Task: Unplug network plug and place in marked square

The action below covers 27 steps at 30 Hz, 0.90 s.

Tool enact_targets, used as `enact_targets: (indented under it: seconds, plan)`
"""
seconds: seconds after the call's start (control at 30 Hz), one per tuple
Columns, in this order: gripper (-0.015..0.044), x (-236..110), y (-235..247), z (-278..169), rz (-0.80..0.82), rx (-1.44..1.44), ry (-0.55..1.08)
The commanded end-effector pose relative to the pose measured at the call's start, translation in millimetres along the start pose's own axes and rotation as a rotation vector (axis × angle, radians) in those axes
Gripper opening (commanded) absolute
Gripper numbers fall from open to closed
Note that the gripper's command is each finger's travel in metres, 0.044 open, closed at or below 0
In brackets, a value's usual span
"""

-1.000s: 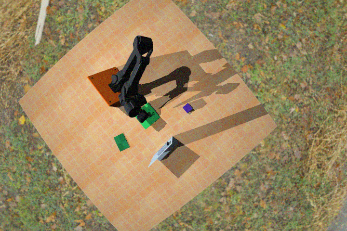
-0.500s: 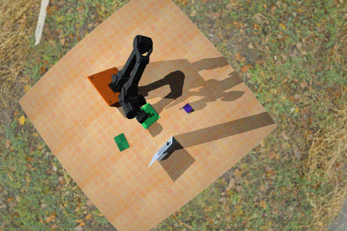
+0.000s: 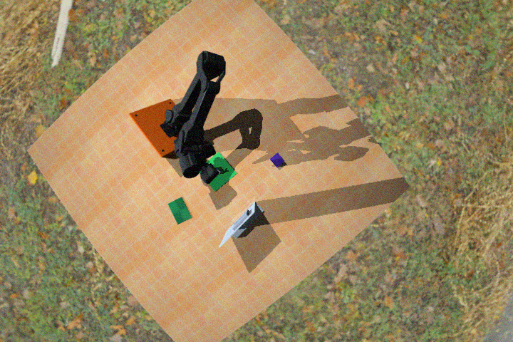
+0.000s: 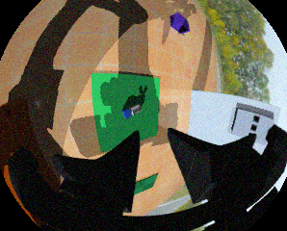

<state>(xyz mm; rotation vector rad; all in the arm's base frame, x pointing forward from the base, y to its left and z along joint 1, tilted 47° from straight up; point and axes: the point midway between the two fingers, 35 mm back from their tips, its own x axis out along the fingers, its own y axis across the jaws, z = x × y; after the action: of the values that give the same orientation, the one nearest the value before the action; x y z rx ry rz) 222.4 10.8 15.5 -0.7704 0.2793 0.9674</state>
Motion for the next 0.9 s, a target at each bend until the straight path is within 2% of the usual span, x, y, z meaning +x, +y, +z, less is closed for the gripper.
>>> enact_targets:
  seconds: [0.0,0.87]
  plan:
    - [0.0156,-3.8,-3.5,-0.1,-0.001,-0.009,-0.002]
    - [0.0156,-25.3,-15.7,-0.3,0.0,-0.007,-0.003]
